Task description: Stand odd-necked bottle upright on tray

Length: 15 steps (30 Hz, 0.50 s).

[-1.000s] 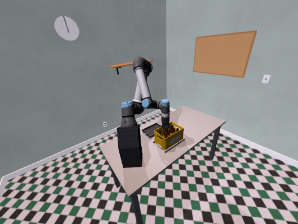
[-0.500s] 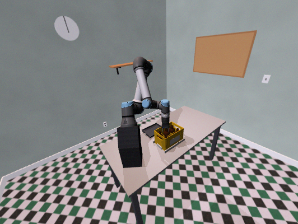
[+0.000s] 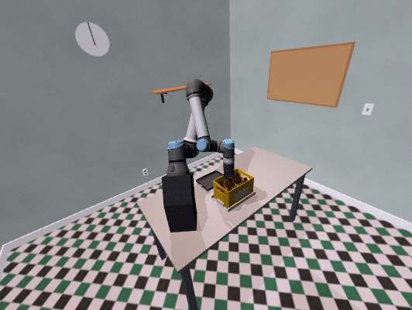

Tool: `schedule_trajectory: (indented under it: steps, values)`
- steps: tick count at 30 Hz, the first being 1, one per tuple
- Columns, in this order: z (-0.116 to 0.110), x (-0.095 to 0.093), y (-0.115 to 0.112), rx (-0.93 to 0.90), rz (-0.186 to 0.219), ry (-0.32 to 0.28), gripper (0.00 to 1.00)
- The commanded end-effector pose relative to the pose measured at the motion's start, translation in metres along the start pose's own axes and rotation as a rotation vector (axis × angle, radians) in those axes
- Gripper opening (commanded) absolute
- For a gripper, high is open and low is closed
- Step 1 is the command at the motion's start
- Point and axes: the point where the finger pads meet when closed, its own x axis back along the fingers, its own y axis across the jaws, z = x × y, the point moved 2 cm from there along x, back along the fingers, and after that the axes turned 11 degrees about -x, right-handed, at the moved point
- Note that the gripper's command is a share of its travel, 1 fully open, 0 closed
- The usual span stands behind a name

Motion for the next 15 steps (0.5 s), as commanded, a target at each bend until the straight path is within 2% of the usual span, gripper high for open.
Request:
schedule_trajectory:
  steps: [1, 15]
  values:
    - [0.000, -0.007, 0.001, 0.000, -0.001, 0.000, 1.00]
    - [0.000, -0.023, 0.001, 0.000, -0.001, 0.000, 1.00]
